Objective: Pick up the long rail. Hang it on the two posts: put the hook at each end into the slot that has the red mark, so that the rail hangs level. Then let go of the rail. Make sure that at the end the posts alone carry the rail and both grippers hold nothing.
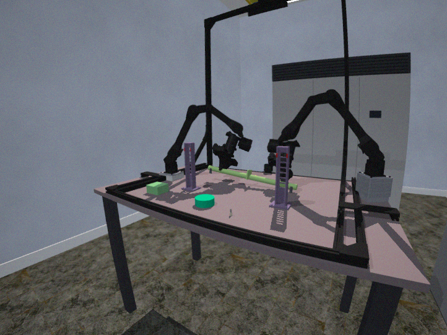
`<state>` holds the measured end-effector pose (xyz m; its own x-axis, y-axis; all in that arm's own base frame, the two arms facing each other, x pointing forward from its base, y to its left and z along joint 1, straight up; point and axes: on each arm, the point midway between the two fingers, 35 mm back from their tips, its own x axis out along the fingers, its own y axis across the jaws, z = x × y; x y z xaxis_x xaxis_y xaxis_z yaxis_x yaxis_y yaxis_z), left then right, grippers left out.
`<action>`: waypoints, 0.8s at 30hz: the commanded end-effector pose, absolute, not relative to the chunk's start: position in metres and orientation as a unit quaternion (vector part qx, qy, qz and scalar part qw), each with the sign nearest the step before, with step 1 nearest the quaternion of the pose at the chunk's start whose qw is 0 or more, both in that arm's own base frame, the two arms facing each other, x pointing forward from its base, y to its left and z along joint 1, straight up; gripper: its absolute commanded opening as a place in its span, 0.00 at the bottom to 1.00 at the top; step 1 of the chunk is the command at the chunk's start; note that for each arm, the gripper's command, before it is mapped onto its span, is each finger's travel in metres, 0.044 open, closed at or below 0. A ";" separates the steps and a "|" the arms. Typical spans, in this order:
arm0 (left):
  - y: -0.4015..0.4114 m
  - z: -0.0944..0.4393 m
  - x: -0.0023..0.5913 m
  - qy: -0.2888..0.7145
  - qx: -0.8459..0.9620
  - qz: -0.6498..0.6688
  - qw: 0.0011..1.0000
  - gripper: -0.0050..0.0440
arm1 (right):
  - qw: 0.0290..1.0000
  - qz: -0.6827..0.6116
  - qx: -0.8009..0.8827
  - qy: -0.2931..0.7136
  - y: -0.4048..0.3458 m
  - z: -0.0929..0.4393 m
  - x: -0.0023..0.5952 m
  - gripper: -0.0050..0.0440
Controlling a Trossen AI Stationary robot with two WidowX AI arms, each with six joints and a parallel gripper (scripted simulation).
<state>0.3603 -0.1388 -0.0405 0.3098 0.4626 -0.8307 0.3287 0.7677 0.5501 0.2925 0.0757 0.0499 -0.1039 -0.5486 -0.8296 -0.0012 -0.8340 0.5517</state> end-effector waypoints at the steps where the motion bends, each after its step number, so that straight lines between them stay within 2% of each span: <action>1: -0.139 -0.039 0.360 0.585 0.339 0.047 0.735 1.00 | 0.194 -0.710 0.642 -0.216 0.076 0.050 0.293 0.10; 11: -0.159 0.001 0.342 0.585 0.339 0.048 0.735 1.00 | 0.194 -0.710 0.642 -0.216 0.076 0.050 0.293 0.10; 24: -0.161 0.001 0.345 0.585 0.339 0.048 0.735 1.00 | 0.194 -0.710 0.642 -0.216 0.076 0.050 0.293 0.10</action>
